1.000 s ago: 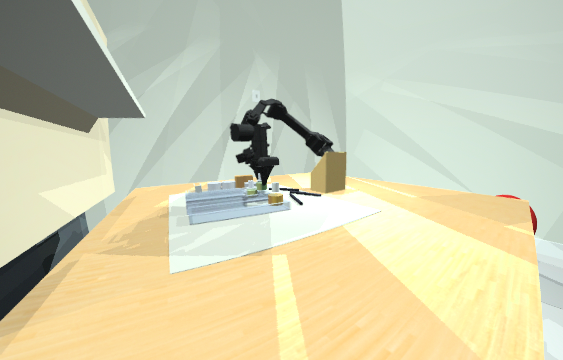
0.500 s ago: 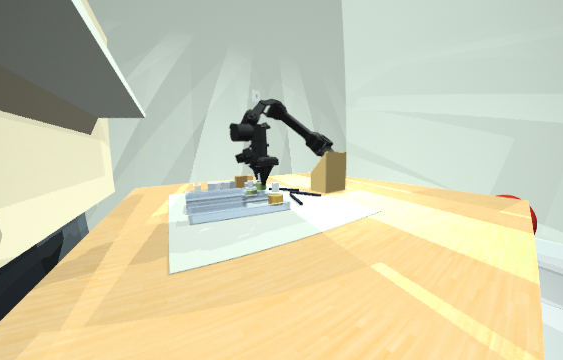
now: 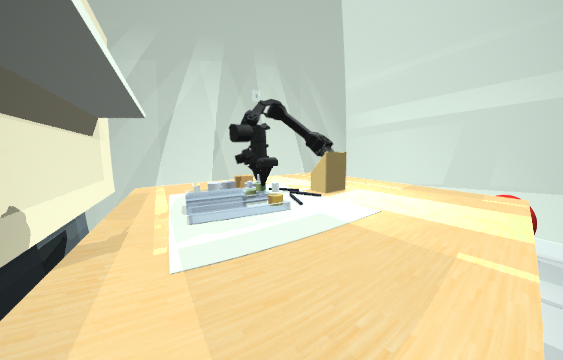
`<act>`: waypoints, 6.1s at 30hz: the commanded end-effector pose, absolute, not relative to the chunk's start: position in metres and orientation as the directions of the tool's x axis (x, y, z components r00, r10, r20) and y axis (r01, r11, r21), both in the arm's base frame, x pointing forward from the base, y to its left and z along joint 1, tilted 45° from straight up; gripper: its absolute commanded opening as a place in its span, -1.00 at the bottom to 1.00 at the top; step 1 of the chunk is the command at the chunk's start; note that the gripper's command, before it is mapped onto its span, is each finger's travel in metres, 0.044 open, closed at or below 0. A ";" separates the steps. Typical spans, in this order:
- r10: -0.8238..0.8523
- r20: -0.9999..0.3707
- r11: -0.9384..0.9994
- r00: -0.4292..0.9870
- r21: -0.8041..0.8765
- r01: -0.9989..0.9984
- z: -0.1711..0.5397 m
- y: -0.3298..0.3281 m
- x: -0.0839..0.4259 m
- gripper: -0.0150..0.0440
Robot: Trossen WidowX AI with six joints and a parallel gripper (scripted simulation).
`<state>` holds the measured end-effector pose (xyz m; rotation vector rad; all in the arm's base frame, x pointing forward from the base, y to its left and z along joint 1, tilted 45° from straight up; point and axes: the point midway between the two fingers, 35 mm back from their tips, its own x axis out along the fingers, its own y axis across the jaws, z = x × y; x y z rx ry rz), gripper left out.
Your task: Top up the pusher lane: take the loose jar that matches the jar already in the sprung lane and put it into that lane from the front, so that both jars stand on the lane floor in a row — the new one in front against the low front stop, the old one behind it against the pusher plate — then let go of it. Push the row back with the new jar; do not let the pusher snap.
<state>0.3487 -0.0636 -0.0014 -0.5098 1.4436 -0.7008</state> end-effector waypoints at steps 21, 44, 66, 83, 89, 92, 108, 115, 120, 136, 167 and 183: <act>-0.708 -0.706 0.700 0.011 -0.700 0.140 -0.004 -0.070 0.355 -0.49; -0.708 -0.706 0.700 0.011 -0.700 0.140 -0.010 -0.075 0.354 -0.49; -0.709 -0.706 0.700 0.011 -0.701 0.140 -0.015 -0.080 0.353 -0.49; -0.709 -0.705 0.700 0.011 -0.701 0.140 -0.016 -0.081 0.351 -0.49; -0.709 -0.705 0.700 0.011 -0.701 0.140 -0.016 -0.081 0.350 -0.49; -0.709 -0.705 0.700 0.010 -0.701 0.140 -0.016 -0.081 0.349 -0.49; -0.709 -0.705 0.700 0.010 -0.701 0.140 -0.017 -0.081 0.346 -0.49; -0.709 -0.705 0.700 0.010 -0.701 0.140 -0.017 -0.081 0.345 -0.49; -0.709 -0.705 0.700 0.010 -0.701 0.140 -0.017 -0.081 0.344 -0.49; -0.709 -0.705 0.700 0.010 -0.701 0.140 -0.017 -0.081 0.342 -0.49; -0.709 -0.706 0.700 0.010 -0.701 0.140 -0.019 -0.079 0.339 -0.31; -0.708 -0.706 0.700 0.010 -0.700 0.140 -0.011 -0.070 0.339 0.48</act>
